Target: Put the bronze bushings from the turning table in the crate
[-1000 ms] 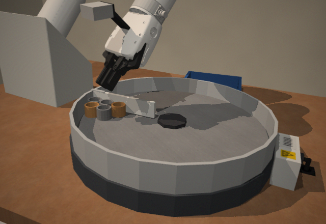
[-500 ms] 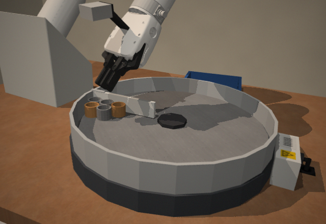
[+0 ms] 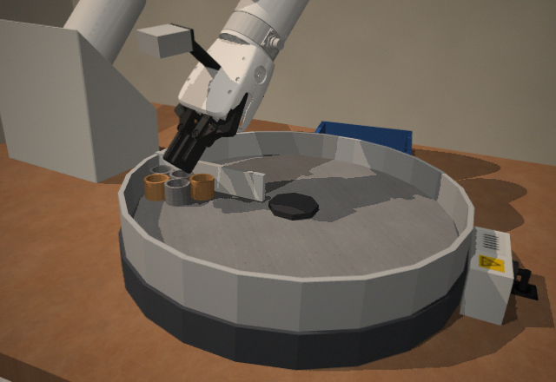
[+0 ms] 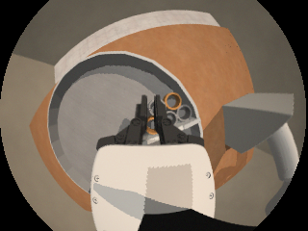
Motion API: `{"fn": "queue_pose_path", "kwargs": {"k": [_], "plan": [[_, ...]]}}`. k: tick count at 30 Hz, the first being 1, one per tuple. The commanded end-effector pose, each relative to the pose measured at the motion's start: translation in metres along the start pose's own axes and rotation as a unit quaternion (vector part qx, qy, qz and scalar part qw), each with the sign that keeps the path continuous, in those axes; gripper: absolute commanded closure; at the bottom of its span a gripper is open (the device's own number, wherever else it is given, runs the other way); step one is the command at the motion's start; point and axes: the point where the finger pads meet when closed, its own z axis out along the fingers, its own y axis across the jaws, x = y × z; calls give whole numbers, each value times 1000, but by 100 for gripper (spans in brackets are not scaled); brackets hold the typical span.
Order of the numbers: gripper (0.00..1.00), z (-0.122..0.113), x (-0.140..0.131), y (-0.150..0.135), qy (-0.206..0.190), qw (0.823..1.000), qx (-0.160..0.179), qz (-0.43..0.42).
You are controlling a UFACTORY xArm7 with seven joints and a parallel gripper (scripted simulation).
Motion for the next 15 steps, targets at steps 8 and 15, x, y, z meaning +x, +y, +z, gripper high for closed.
{"fn": "queue_pose_path", "kwargs": {"k": [8,15], "plan": [[90,0,1,-2,1,1000,2,2],[90,3,-1,-2,1,1000,2,2]]}}
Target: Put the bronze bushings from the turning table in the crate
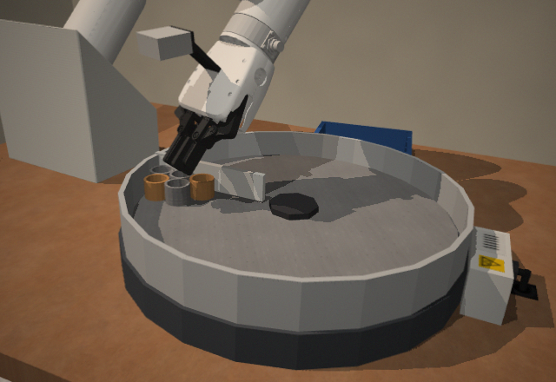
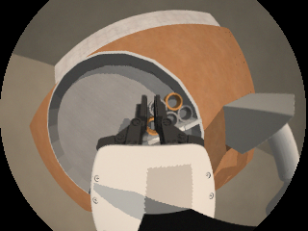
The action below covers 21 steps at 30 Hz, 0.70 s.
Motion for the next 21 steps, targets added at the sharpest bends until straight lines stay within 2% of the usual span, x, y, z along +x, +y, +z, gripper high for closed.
{"fn": "queue_pose_path", "kwargs": {"k": [1,8,21], "plan": [[90,2,-1,-1,1,1000,1,1],[90,10,-8,-1,1,1000,1,1],[90,10,-8,-1,1,1000,1,1]]}}
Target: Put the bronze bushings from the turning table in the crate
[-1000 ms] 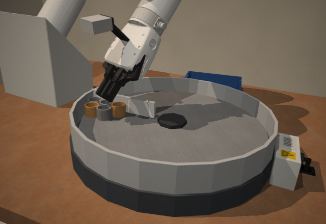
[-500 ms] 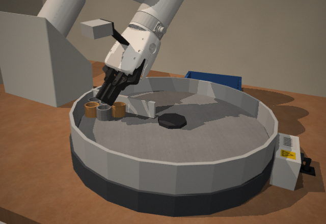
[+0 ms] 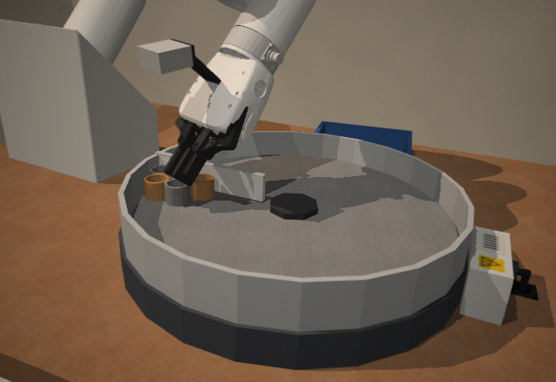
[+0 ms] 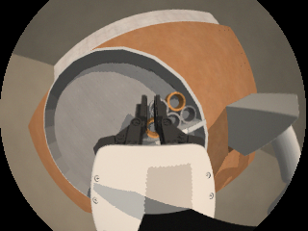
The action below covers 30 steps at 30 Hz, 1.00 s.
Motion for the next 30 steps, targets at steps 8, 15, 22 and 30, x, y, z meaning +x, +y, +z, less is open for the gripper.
{"fn": "queue_pose_path", "kwargs": {"k": [8,15,22,30], "plan": [[90,6,-4,-1,1,1000,1,1],[90,8,-6,-1,1,1000,1,1],[90,8,-6,-1,1,1000,1,1],[100,8,-6,-1,1,1000,1,1]]}}
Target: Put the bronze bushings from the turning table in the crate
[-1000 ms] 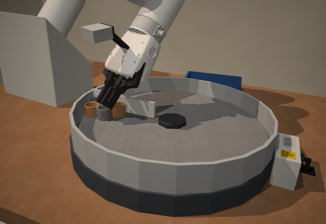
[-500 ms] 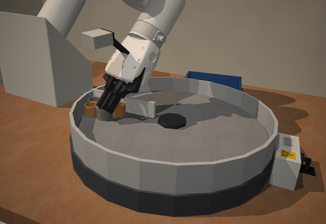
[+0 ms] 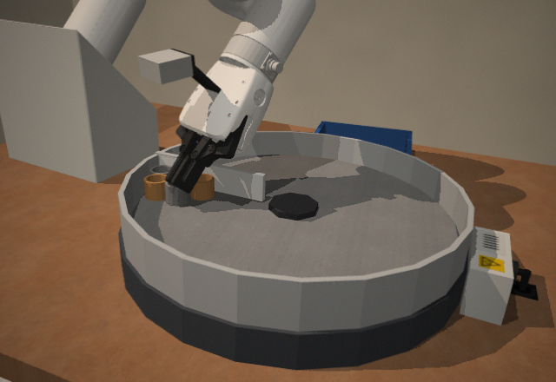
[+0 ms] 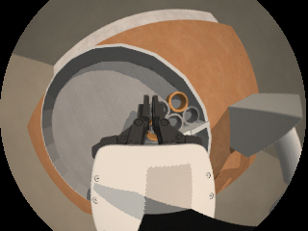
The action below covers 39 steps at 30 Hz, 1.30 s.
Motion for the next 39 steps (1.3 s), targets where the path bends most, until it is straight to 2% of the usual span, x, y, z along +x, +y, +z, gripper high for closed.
{"fn": "queue_pose_path", "kwargs": {"k": [1,28,39], "plan": [[100,-1,1,-1,0,1000,1,1],[100,-1,1,-2,0,1000,1,1],[100,11,15,-23,0,1000,1,1]]}}
